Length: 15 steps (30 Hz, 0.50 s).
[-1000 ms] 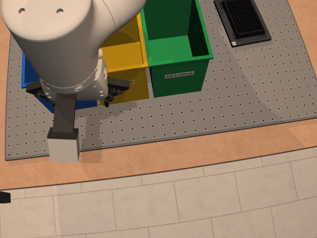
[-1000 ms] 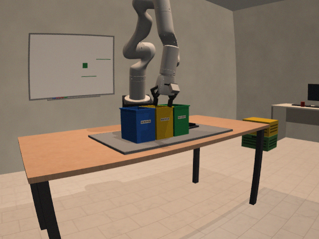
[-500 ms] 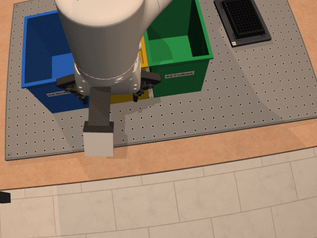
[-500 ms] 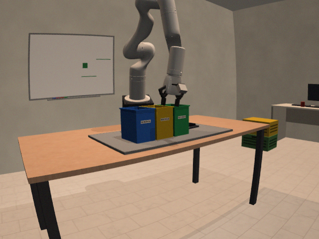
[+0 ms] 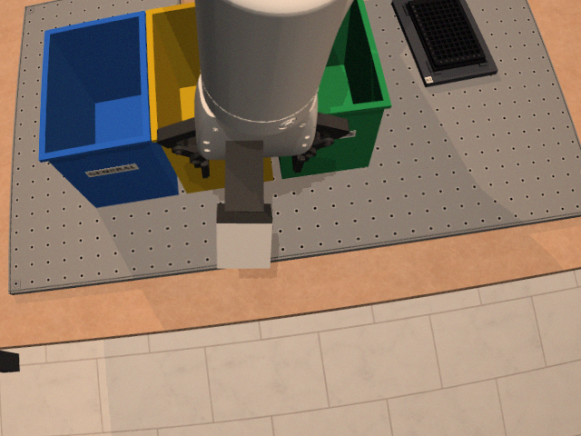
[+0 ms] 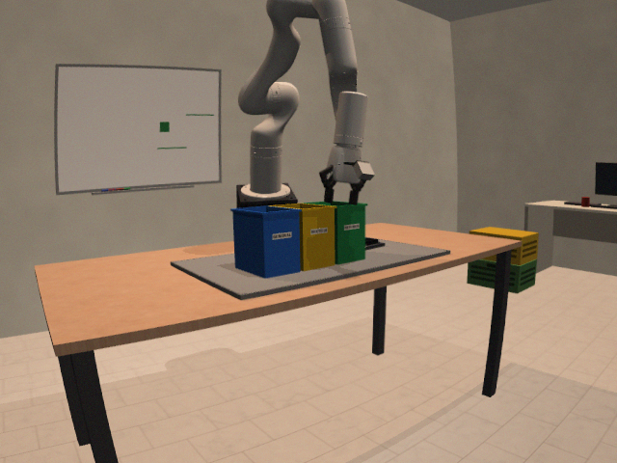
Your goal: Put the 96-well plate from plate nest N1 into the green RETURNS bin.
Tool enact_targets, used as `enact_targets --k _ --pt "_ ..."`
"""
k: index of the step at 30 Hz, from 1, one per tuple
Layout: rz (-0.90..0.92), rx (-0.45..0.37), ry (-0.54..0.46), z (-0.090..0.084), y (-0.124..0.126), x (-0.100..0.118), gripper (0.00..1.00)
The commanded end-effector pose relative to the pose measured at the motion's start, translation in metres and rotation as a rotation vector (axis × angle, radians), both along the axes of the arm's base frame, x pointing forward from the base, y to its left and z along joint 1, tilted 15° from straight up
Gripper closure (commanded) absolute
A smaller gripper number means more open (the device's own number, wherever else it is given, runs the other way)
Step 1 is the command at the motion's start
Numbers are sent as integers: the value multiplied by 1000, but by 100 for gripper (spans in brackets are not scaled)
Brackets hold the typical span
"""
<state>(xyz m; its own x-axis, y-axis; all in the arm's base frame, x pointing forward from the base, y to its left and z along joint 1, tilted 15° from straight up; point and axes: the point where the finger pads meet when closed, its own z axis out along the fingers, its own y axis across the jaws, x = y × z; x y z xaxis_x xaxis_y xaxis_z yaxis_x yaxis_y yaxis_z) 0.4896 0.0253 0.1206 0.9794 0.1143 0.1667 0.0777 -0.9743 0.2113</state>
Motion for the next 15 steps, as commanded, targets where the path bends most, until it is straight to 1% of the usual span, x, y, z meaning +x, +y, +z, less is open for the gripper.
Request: enact_targets --k 1,2,8,10,15 --pt "3 -1 -7 -2 22 -7 0" --pt "3 -1 -7 -2 22 -7 0" --pt "14 5 -10 -6 49 -19 0" --pt "14 5 -10 -6 49 -19 0" --pt "25 10 -13 -9 71 -31 0"
